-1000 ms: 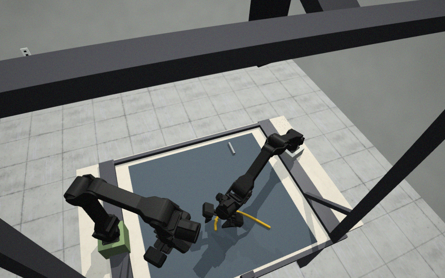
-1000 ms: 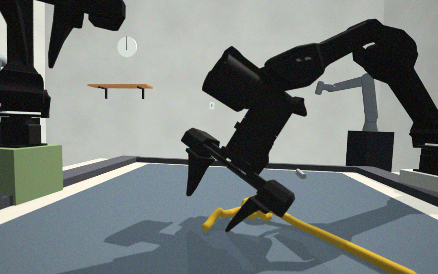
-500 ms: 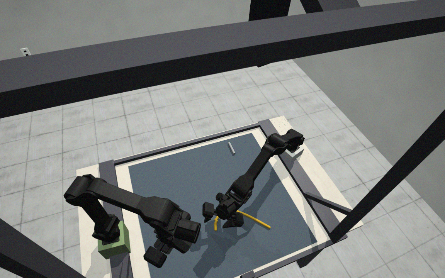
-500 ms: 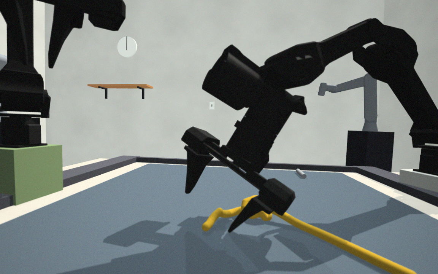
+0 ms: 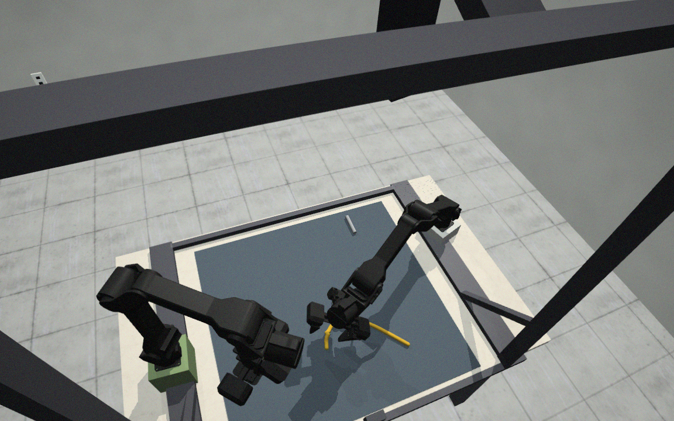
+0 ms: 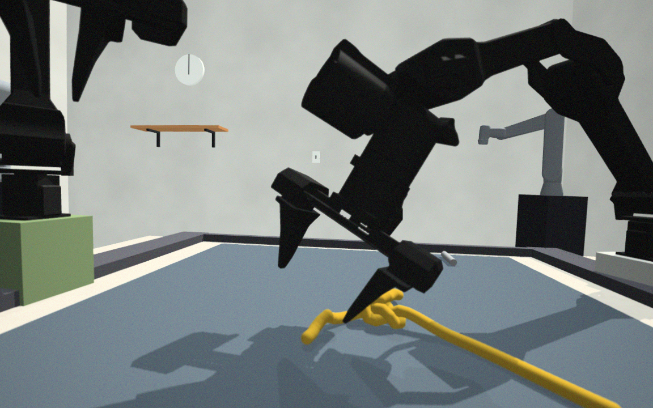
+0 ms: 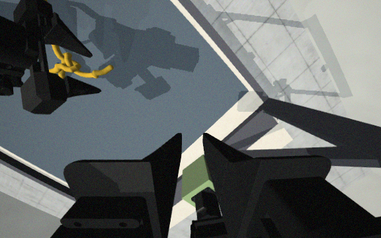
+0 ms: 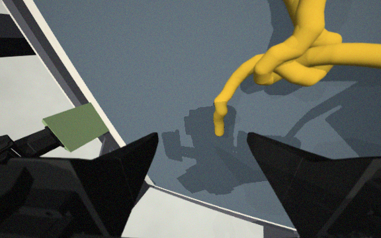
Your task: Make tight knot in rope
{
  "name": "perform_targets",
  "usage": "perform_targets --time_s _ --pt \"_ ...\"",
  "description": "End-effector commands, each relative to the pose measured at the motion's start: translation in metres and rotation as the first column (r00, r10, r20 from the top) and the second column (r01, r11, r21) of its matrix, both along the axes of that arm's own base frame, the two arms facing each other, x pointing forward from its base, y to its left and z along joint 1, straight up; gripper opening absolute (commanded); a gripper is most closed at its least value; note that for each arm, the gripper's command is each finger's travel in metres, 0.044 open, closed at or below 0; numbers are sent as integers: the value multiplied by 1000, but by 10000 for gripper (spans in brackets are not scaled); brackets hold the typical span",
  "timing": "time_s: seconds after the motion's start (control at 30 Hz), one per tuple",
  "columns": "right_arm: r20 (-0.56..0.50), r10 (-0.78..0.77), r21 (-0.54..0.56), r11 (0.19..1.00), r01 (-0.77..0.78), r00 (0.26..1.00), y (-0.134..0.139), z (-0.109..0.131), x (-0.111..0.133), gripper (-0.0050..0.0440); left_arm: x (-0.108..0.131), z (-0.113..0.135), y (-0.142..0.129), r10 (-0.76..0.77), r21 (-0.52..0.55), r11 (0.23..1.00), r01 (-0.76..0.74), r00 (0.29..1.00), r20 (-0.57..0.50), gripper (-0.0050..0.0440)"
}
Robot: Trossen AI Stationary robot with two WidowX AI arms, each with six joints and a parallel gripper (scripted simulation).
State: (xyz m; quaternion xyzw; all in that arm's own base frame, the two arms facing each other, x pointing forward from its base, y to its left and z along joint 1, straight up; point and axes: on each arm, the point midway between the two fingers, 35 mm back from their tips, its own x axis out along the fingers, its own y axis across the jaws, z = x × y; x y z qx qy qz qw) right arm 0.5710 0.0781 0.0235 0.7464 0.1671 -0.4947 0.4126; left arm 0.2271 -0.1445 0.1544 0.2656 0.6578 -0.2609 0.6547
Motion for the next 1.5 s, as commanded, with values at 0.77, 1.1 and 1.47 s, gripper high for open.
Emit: perform_targets --time_s 0.77,1.1,1.47 --pt "29 55 6 998 -55 998 3 37 -7 440 0 5 0 2 -6 1000 -2 1000 16 100" --pt "-2 118 -2 993 -118 993 4 41 -22 440 0 5 0 2 -6 1000 -2 1000 16 100" --pt "-53 216 -9 976 -217 975 6 48 -47 440 0 5 0 2 -6 1000 -2 1000 16 100"
